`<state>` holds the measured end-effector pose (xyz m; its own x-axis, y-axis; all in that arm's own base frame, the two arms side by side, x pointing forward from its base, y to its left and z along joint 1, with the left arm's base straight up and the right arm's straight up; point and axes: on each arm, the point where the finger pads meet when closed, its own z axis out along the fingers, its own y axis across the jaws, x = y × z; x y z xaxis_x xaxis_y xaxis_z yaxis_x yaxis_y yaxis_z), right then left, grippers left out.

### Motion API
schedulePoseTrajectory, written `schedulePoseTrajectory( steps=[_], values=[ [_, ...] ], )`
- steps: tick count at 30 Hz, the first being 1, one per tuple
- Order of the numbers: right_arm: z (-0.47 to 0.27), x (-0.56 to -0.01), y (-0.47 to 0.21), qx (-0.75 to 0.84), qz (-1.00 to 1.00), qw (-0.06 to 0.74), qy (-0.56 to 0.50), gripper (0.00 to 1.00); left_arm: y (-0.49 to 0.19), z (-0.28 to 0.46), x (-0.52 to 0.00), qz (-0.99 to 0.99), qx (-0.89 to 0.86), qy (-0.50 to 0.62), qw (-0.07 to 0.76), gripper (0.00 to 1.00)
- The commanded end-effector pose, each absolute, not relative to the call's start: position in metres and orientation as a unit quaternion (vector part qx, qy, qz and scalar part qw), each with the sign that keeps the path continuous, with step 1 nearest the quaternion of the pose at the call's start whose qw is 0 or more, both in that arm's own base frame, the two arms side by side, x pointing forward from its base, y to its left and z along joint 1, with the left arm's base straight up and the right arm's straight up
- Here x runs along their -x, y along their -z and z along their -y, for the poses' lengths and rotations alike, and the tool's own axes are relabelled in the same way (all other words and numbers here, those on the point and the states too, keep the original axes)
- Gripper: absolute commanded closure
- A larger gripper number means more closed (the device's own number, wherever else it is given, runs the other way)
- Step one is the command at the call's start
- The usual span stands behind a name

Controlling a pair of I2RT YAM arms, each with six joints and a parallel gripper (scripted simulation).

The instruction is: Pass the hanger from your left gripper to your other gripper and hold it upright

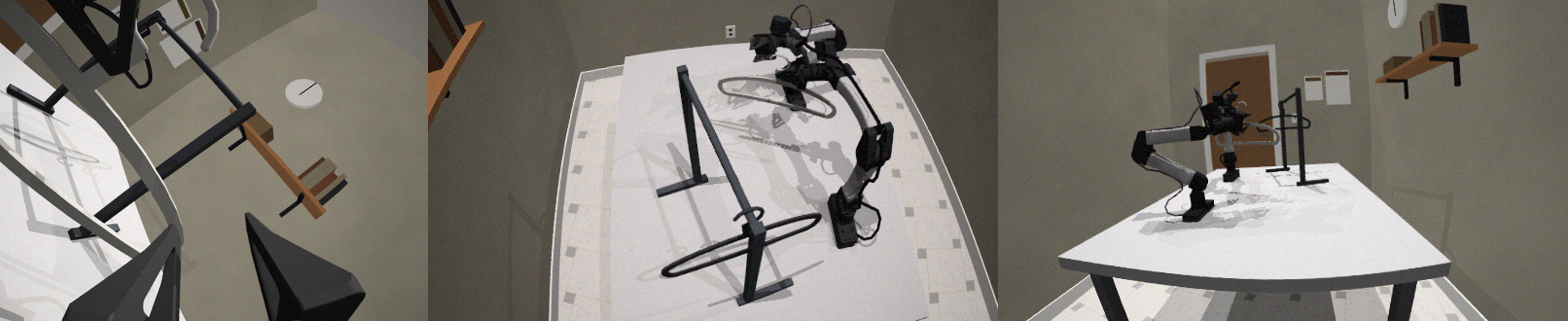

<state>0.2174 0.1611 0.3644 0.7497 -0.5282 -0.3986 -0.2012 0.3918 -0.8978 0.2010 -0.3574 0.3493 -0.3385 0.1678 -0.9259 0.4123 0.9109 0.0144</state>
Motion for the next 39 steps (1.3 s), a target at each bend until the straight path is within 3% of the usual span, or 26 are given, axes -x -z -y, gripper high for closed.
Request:
schedulePoseTrajectory(
  steps=[1,14,39],
  values=[
    [-0.185,-0.199,-0.349,0.630,-0.271,0.716,0.135,0.53,-0.365,0.344,-0.190,-0.806,-0.157,0.124,0.557,0.99],
    [-0.214,-0.171,-0.352,0.679,-0.192,0.697,0.128,0.53,-0.369,0.350,-0.180,-0.806,-0.164,0.127,0.554,0.99],
    [-0.214,-0.171,-0.350,0.675,-0.195,0.701,0.124,0.53,-0.376,0.351,-0.180,-0.806,-0.171,0.121,0.553,0.99]
  ],
)
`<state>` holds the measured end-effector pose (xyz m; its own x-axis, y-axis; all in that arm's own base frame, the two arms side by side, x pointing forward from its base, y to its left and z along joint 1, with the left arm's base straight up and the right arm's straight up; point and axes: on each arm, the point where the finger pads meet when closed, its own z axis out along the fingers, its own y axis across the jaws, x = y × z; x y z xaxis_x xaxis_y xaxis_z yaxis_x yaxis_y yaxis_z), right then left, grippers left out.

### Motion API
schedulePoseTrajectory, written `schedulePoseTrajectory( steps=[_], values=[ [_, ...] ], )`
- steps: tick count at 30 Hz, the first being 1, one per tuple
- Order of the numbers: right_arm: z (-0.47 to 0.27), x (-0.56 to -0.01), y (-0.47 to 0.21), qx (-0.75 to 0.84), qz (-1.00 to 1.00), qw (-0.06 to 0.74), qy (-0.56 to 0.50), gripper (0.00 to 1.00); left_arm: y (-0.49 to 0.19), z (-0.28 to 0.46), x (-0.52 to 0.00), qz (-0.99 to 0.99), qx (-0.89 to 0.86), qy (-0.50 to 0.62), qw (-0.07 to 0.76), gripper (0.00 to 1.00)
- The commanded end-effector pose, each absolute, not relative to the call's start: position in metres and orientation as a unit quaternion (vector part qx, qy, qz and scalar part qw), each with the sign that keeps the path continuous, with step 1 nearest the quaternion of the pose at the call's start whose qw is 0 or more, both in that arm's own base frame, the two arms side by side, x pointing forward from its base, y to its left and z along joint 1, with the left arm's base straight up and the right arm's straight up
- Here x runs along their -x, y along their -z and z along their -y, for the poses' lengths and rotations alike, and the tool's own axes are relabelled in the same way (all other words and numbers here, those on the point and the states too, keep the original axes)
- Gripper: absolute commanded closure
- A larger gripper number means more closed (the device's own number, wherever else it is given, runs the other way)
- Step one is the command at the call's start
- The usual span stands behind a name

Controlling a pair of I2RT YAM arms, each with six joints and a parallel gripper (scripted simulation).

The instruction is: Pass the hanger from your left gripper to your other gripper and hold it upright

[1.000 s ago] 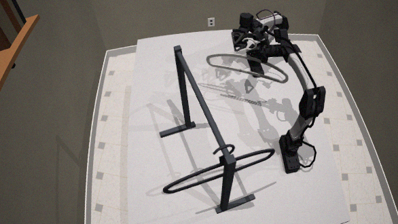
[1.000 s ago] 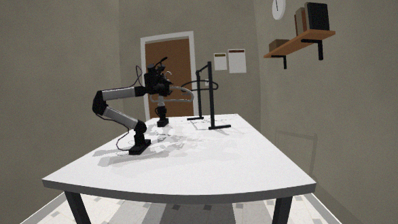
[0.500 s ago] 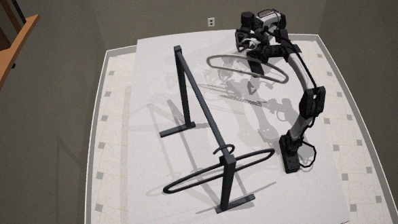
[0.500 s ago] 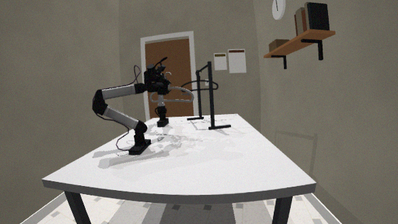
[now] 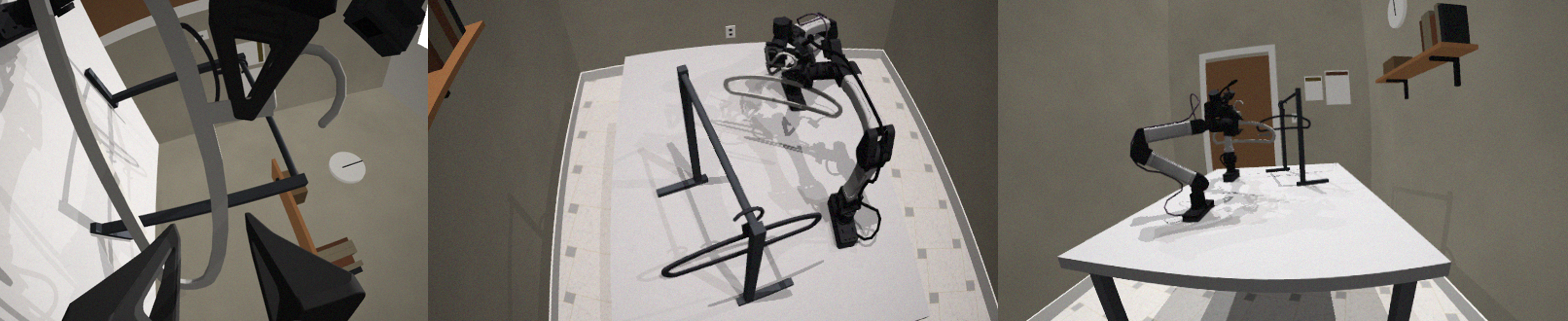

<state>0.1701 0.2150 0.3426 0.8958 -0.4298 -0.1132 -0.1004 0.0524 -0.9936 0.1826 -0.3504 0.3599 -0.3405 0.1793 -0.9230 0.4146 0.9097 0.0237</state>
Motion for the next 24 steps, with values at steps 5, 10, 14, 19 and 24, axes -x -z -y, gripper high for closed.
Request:
schedulePoseTrajectory(
  steps=[5,10,14,19,24],
  values=[
    [-0.214,-0.171,-0.350,0.675,-0.195,0.700,0.124,0.53,-0.381,0.350,-0.180,-0.805,-0.165,0.129,0.556,0.99],
    [-0.222,-0.175,-0.362,0.668,-0.188,0.709,0.128,0.53,-0.381,0.350,-0.180,-0.805,-0.165,0.129,0.556,0.99],
    [-0.240,-0.186,-0.367,0.667,-0.189,0.710,0.128,0.53,-0.381,0.350,-0.180,-0.805,-0.165,0.129,0.556,0.99],
    [-0.257,-0.195,-0.371,0.666,-0.189,0.710,0.127,0.53,-0.381,0.350,-0.180,-0.805,-0.165,0.129,0.556,0.99],
    [-0.267,-0.198,-0.375,0.666,-0.189,0.711,0.127,0.59,-0.381,0.350,-0.180,-0.804,-0.165,0.129,0.556,0.99]
  ],
)
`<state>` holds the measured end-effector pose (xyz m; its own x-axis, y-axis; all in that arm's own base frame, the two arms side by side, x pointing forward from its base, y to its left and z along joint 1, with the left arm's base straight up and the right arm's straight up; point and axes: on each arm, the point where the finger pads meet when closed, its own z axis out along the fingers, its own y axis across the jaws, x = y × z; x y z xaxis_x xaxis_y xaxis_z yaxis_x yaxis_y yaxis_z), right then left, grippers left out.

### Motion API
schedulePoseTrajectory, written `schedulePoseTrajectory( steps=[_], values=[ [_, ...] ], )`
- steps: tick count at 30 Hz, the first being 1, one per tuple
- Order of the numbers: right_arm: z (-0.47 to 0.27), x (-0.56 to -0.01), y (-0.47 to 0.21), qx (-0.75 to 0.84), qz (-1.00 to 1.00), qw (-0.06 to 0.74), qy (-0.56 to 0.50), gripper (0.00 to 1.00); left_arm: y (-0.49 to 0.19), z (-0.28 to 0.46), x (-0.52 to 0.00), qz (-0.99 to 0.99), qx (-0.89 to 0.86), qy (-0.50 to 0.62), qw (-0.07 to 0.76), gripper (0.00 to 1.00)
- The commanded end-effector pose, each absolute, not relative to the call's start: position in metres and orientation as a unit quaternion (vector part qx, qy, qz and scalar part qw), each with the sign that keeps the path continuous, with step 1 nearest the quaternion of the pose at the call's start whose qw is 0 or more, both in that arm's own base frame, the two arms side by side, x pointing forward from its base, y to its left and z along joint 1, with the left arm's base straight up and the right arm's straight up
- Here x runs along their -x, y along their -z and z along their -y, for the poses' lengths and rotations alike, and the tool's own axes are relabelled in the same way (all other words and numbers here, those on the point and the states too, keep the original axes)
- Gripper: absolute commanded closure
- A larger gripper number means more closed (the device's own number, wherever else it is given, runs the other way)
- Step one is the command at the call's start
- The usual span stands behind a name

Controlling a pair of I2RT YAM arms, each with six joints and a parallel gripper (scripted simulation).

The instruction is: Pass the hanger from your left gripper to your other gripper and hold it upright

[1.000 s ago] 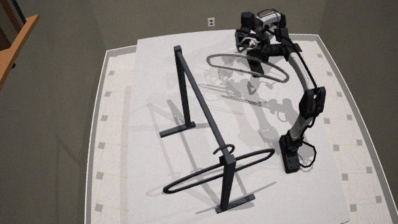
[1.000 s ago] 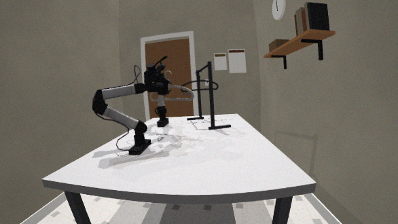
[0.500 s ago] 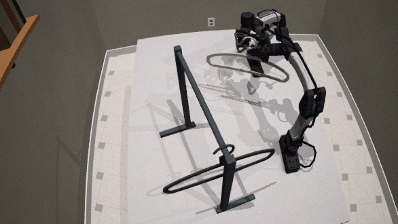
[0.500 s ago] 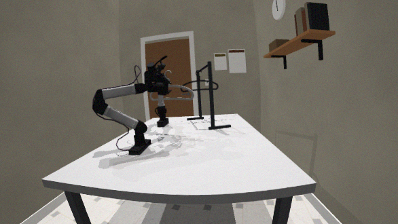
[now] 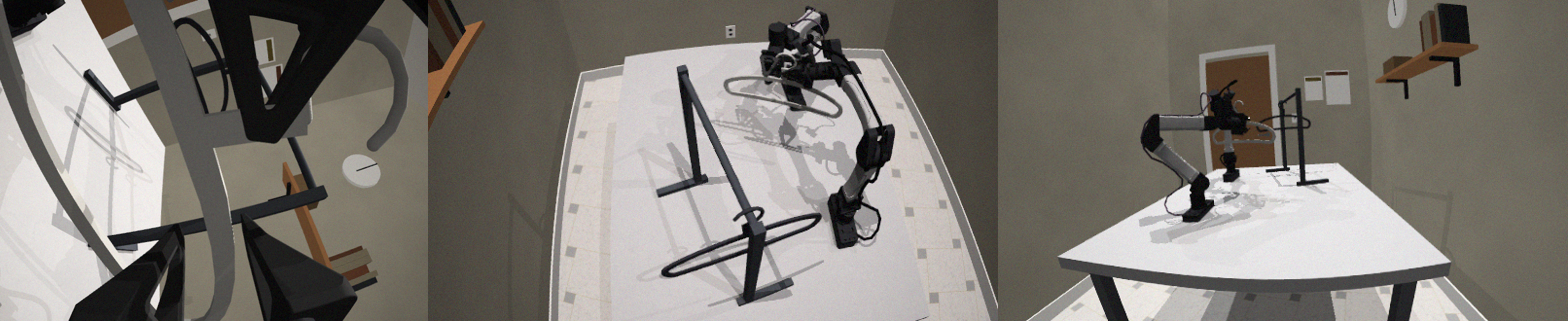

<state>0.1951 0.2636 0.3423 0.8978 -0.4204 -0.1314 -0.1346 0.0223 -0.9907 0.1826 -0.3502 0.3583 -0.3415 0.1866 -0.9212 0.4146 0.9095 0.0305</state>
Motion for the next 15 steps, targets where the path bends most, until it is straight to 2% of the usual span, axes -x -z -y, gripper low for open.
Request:
schedulePoseTrajectory(
  steps=[1,11,13,15],
  values=[
    [-0.2688,-0.1994,-0.3703,0.668,-0.191,0.708,0.126,0.61,-0.3807,0.3504,-0.1800,-0.804,-0.165,0.129,0.556,0.99],
    [-0.2724,-0.2009,-0.3711,0.666,-0.190,0.710,0.127,0.80,-0.3807,0.3504,-0.1800,-0.804,-0.165,0.129,0.556,0.99],
    [-0.2724,-0.2009,-0.3711,0.666,-0.190,0.710,0.127,0.80,-0.3807,0.3504,-0.1800,-0.804,-0.165,0.129,0.556,0.99],
    [-0.2725,-0.2009,-0.3699,0.667,-0.190,0.709,0.126,0.84,-0.3807,0.3504,-0.1800,-0.804,-0.165,0.129,0.556,0.99]
  ],
)
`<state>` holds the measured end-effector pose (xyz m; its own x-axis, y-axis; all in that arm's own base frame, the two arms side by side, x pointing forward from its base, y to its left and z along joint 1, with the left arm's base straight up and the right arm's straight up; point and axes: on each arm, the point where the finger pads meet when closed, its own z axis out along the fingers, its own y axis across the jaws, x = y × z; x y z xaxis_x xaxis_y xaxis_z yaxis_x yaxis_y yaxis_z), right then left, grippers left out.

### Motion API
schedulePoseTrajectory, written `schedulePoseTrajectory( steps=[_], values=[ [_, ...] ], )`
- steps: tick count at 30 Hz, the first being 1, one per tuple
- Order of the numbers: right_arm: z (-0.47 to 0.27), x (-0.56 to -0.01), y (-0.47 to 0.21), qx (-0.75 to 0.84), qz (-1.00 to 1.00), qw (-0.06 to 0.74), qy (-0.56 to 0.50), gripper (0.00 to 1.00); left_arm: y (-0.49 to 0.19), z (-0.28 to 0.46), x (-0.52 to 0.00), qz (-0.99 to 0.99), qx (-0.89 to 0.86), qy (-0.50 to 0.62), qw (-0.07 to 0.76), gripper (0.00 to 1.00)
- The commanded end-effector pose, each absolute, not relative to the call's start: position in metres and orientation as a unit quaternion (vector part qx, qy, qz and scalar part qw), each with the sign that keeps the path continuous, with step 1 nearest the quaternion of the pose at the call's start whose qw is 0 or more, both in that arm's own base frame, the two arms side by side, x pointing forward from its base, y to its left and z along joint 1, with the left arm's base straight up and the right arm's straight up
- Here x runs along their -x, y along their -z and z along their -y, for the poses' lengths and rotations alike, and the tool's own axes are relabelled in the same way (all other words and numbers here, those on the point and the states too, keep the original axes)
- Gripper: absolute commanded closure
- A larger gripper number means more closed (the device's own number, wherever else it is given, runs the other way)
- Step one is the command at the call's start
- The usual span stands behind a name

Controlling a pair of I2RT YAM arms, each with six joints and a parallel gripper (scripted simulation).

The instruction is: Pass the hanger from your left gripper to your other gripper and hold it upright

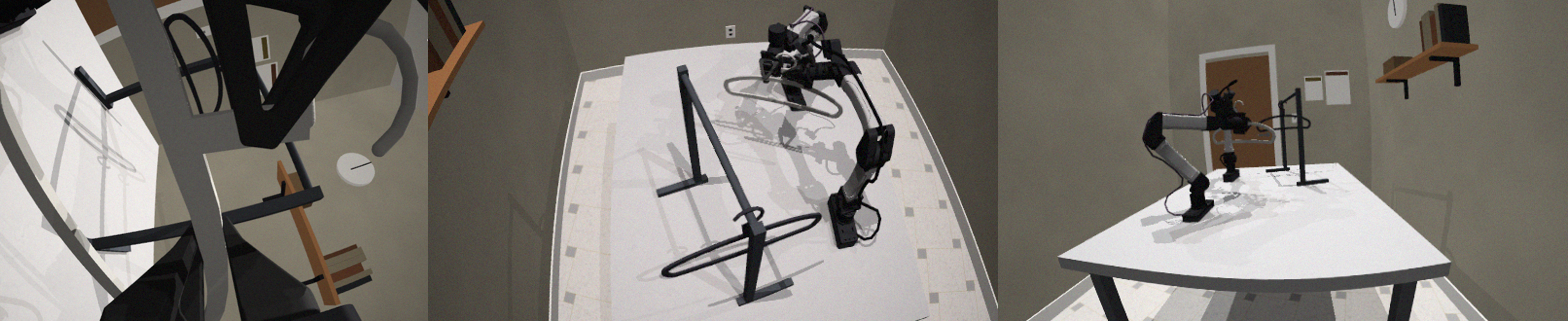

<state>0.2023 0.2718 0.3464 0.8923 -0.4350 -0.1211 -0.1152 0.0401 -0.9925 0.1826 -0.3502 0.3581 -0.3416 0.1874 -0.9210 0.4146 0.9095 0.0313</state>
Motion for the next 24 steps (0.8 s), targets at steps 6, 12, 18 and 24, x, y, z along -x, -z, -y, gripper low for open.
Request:
schedulePoseTrajectory(
  steps=[6,12,18,24],
  values=[
    [-0.273,-0.201,-0.368,0.669,-0.191,0.707,0.124,1.00,-0.381,0.350,-0.180,-0.804,-0.165,0.129,0.556,0.99],
    [-0.272,-0.201,-0.361,0.674,-0.194,0.703,0.121,1.00,-0.388,0.341,-0.170,-0.805,-0.162,0.132,0.555,0.56],
    [-0.272,-0.200,-0.361,0.674,-0.193,0.703,0.120,1.00,-0.394,0.334,-0.152,-0.806,-0.164,0.129,0.554,0.56],
    [-0.272,-0.200,-0.361,0.674,-0.193,0.703,0.120,1.00,-0.401,0.325,-0.123,-0.807,-0.170,0.121,0.553,0.56]
  ],
)
